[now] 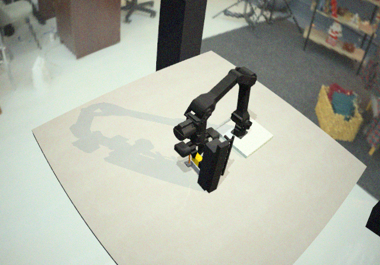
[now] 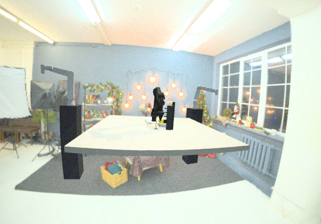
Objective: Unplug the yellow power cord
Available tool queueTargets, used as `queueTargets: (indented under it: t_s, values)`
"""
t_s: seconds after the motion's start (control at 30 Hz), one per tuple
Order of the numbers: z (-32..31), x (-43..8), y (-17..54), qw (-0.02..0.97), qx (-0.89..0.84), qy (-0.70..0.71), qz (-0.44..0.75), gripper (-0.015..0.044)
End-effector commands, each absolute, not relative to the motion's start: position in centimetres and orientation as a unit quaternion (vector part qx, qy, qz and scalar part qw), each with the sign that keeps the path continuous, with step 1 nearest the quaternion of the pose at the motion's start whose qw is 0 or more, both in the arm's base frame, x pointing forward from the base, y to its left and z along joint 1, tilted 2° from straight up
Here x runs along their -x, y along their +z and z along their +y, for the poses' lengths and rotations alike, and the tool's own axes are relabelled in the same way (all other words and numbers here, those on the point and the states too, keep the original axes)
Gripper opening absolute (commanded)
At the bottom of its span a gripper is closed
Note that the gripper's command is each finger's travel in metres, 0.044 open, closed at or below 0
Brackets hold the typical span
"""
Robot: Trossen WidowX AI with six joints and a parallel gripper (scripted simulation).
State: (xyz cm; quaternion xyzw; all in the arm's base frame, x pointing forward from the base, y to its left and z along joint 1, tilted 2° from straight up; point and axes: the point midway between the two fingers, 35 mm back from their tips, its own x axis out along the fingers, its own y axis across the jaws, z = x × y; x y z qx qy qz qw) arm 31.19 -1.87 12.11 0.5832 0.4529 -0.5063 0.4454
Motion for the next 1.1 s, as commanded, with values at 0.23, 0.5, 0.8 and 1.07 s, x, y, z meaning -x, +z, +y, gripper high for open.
queueTargets:
  t_s: [0.23, 0.5, 0.8, 1.07]
  values:
    - [-6.6, -30.1, 12.0, 0.451, -0.572, -0.541, 0.42, 0.0]
    - [-6.0, -30.1, 12.0, 0.45, -0.573, -0.541, 0.42, 0.0105]
    - [-6.2, -30.1, 12.1, 0.45, -0.573, -0.541, 0.42, 0.0341]
    - [-11.8, -28.6, 13.2, 0.451, -0.571, -0.543, 0.419, 0.044]
